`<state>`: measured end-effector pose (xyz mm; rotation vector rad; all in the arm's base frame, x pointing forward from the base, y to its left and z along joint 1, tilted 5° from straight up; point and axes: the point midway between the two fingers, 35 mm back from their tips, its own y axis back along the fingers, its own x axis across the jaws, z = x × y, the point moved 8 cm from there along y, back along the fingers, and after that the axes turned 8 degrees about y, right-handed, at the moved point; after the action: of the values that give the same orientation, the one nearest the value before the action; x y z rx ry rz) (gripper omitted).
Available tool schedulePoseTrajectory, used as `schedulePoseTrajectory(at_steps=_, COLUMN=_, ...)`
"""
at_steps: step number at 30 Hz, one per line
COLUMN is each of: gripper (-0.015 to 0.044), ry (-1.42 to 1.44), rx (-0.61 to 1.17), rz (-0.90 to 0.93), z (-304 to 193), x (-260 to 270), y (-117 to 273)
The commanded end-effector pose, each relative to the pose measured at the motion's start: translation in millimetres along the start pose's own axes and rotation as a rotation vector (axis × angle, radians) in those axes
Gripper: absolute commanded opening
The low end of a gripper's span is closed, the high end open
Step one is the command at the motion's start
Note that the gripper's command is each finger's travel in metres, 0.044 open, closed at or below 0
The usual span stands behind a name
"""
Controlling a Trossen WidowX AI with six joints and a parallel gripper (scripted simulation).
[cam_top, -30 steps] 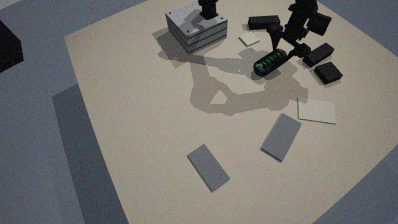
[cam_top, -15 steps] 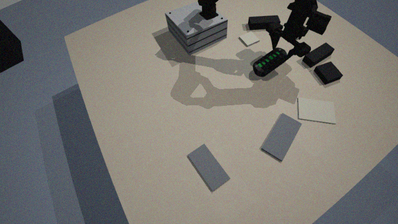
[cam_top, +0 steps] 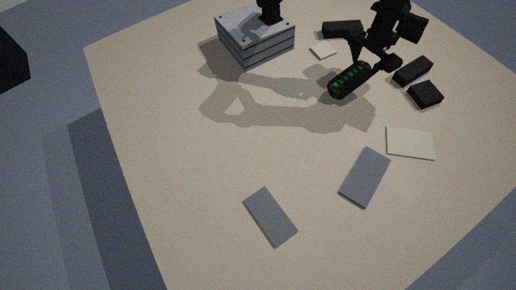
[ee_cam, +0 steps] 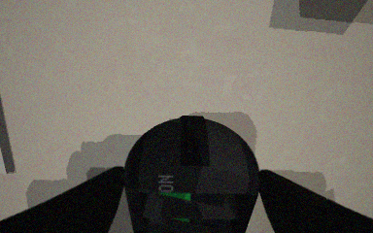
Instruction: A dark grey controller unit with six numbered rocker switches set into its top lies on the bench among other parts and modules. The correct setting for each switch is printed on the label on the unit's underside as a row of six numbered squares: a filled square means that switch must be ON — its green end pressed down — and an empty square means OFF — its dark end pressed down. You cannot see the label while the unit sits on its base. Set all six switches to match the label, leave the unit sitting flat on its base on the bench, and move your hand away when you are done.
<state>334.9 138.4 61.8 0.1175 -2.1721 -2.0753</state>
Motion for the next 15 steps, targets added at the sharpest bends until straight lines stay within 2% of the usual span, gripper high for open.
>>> schedulePoseTrajectory(at_steps=1, gripper=0.0335, ry=-0.004, rx=-0.009, rz=-0.007, z=-4.7, x=1.0, y=5.8)
schedulePoseTrajectory(at_steps=15, gripper=0.0335, ry=-0.004, rx=-0.034, rz=-0.011, z=-14.4, x=2.4, y=14.2)
